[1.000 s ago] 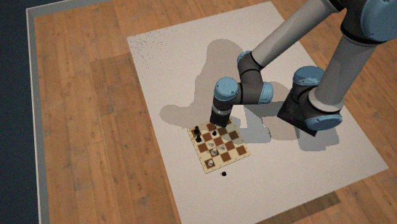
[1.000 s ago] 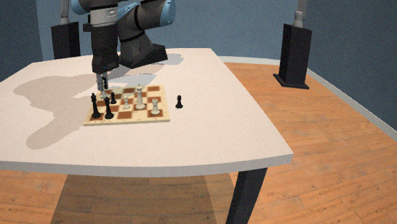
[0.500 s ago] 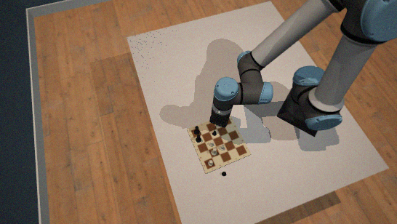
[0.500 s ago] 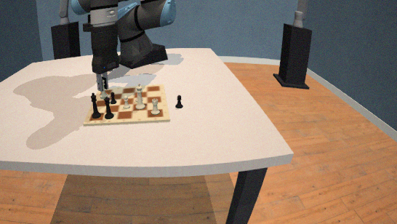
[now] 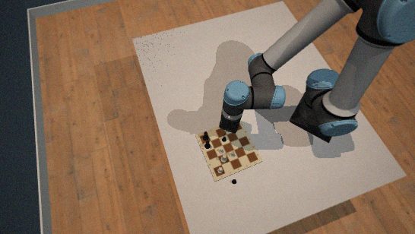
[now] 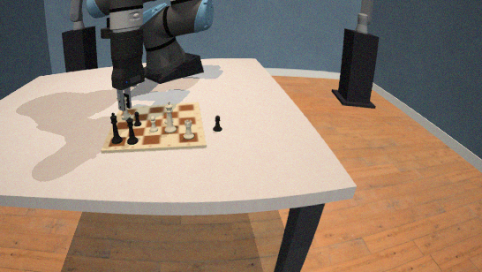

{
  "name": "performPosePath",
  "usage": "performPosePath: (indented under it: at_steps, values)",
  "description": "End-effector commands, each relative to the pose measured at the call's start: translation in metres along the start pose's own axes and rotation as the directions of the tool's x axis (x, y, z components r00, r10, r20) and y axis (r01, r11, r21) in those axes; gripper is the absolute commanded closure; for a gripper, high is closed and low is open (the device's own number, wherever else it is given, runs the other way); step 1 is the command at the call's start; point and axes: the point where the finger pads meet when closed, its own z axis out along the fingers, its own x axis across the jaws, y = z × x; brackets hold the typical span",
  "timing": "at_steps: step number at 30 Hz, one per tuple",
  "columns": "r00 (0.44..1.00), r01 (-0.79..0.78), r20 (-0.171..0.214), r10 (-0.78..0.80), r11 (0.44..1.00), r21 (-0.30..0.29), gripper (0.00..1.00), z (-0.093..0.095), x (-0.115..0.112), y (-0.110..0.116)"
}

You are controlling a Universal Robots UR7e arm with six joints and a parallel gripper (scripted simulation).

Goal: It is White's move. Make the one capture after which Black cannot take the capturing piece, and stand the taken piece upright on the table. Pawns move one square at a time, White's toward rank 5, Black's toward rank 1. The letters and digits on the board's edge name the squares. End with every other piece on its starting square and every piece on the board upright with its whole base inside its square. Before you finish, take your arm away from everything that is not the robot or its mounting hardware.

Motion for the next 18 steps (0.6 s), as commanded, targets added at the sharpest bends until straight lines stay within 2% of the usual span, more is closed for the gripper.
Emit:
performPosePath:
  at_steps: [1, 18]
  values:
    - [1.000, 0.000, 0.001, 0.000, 1.000, -0.001, 1.00, -0.0001, -0.0003, 0.0002]
    - [1.000, 0.000, 0.001, 0.000, 1.000, -0.001, 1.00, 0.0036, -0.0003, 0.0002]
